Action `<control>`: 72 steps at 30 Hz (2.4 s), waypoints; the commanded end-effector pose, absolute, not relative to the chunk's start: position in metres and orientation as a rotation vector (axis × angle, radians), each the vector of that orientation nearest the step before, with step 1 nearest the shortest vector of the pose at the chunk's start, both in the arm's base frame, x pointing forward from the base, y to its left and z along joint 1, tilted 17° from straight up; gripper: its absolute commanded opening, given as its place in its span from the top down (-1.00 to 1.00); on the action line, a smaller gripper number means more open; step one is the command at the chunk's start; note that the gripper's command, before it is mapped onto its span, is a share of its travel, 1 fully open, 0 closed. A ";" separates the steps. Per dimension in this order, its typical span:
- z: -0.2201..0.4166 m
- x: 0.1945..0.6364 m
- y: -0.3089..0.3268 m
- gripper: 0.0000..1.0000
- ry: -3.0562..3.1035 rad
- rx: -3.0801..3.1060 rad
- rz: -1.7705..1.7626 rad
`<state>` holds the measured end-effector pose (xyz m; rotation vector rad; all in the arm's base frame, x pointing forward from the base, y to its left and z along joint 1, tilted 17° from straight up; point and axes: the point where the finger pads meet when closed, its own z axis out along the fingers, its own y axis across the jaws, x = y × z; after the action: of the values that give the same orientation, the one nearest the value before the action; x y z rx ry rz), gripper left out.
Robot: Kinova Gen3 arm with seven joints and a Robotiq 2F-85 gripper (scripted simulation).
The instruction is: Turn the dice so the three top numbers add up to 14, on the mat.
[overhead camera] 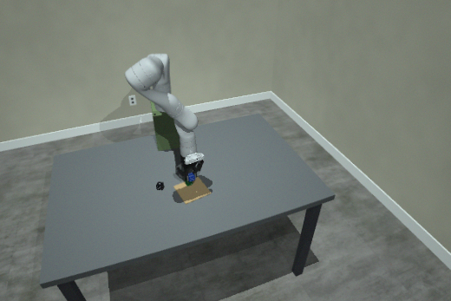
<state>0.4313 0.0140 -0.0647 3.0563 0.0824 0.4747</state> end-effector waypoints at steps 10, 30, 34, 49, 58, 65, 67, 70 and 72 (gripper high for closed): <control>-0.120 0.443 0.014 0.47 0.077 3.065 0.452; -0.130 0.446 0.014 0.47 0.077 3.065 0.452; -0.130 0.446 0.014 0.47 0.077 3.065 0.452; -0.130 0.446 0.014 0.47 0.077 3.065 0.452; -0.130 0.446 0.013 0.47 0.077 3.065 0.452; -0.130 0.446 0.013 0.47 0.077 3.065 0.452; -0.130 0.446 0.013 0.47 0.077 3.065 0.452; -0.130 0.446 0.013 0.47 0.078 3.065 0.452; -0.130 0.446 0.013 0.47 0.078 3.065 0.452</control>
<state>0.4459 0.0130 -0.1310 3.0657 0.0775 0.4500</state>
